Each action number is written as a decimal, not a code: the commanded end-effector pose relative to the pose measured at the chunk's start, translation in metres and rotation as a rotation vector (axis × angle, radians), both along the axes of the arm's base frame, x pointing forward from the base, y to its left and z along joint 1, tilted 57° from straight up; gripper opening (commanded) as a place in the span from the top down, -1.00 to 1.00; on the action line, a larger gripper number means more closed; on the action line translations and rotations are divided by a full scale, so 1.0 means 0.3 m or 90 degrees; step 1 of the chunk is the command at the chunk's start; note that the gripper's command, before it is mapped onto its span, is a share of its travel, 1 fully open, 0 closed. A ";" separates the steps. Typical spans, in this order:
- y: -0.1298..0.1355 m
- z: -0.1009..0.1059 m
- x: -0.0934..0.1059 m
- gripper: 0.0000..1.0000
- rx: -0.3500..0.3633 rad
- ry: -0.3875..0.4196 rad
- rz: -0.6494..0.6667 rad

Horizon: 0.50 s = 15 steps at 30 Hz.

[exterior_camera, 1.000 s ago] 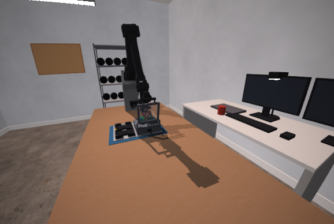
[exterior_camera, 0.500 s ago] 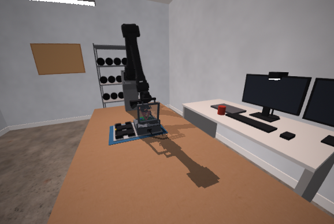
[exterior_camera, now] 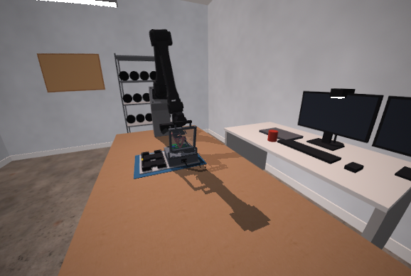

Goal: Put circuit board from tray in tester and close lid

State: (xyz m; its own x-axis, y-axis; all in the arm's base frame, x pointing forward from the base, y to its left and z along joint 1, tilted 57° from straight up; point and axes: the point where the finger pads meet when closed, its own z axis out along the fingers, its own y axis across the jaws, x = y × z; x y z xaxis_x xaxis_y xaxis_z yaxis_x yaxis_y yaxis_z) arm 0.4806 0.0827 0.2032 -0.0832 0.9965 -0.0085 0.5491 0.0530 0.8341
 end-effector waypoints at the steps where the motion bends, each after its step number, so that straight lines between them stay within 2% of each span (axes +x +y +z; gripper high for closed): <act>1: 0.032 0.015 0.015 -0.45 0.004 -0.003 0.008; 15: 0.031 0.015 0.013 -0.45 0.003 0.001 0.009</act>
State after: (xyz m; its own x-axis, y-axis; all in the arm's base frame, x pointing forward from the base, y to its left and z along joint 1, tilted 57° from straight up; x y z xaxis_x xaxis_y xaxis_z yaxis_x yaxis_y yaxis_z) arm 0.4806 0.0827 0.2032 -0.0832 0.9965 -0.0085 0.5491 0.0530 0.8341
